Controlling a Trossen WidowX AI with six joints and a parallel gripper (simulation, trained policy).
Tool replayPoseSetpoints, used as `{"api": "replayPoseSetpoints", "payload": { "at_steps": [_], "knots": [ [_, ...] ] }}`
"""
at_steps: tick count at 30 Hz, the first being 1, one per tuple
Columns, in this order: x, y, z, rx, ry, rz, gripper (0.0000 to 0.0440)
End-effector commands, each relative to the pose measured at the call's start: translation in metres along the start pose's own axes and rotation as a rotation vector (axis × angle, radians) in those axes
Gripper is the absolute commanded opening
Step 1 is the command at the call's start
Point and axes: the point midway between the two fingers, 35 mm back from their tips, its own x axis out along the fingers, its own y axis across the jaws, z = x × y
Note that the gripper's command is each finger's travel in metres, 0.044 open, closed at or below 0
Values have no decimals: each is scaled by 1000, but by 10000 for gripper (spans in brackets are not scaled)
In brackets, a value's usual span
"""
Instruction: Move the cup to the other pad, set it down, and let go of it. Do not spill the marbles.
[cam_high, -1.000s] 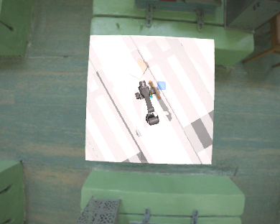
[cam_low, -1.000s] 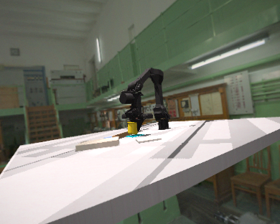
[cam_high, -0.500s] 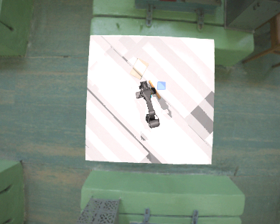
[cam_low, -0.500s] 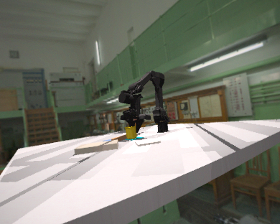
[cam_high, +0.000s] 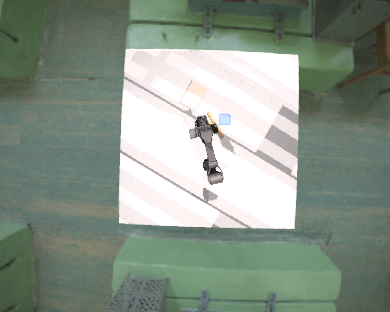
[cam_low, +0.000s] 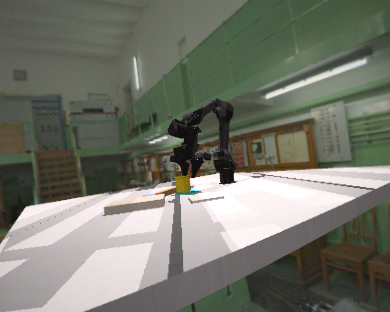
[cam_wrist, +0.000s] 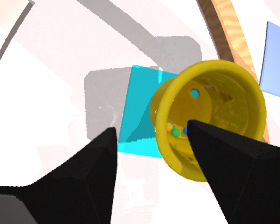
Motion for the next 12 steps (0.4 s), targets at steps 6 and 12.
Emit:
{"api": "replayPoseSetpoints", "payload": {
  "at_steps": [6,12],
  "knots": [
    [-17,0,0,30,-53,14,245],
    [-35,-2,5,42,-108,13,298]
  ]
}}
